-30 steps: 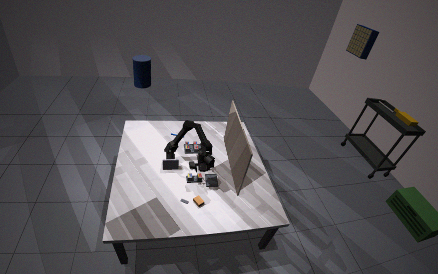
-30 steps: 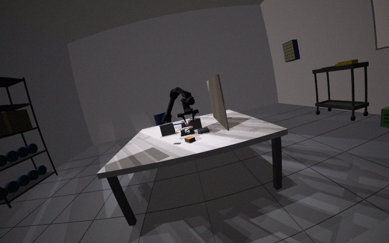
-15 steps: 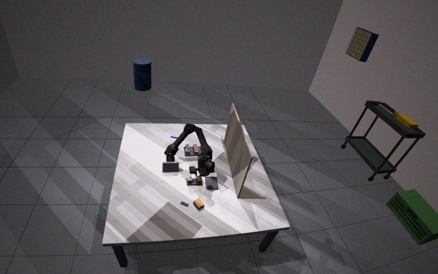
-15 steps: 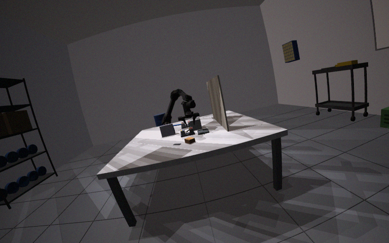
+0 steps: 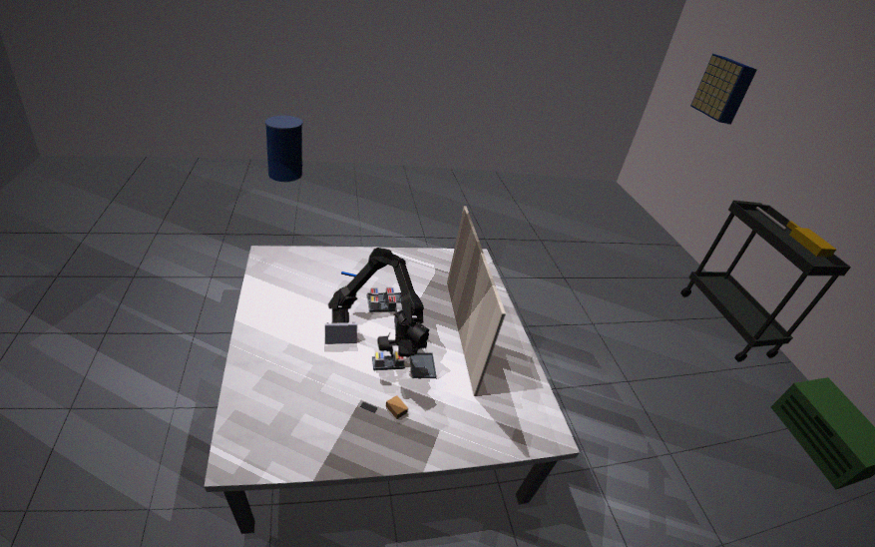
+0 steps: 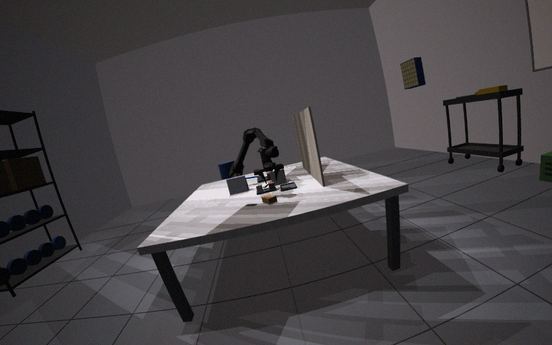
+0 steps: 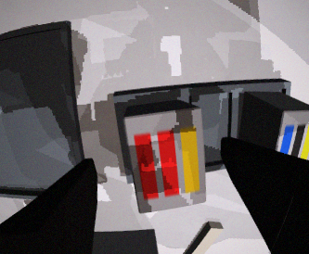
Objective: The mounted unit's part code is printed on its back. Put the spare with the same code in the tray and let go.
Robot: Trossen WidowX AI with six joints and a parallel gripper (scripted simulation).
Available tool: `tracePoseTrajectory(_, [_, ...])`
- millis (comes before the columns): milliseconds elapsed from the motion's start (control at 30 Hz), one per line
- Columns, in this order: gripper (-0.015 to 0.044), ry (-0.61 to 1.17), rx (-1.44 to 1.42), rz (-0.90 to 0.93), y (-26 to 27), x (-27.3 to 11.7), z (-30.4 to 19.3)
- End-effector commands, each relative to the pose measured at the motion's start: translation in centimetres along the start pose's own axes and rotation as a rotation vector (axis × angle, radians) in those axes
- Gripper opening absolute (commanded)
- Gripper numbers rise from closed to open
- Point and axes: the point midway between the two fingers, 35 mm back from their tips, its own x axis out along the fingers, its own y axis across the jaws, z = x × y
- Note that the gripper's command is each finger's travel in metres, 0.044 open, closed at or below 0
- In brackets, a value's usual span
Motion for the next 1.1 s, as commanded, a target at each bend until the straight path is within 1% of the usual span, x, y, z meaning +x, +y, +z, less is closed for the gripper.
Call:
tracePoseTrajectory(0, [0.0300, 0.013, 0.008, -0.004, -0.2, 1.2, -0.3])
tracePoseTrajectory(500, [0.0300, 0.015, 0.007, -0.004, -0.3, 3.5, -0.7])
tracePoseTrajectory(1067, [0.0300, 0.015, 0.007, -0.004, -0.4, 3.5, -0.7])
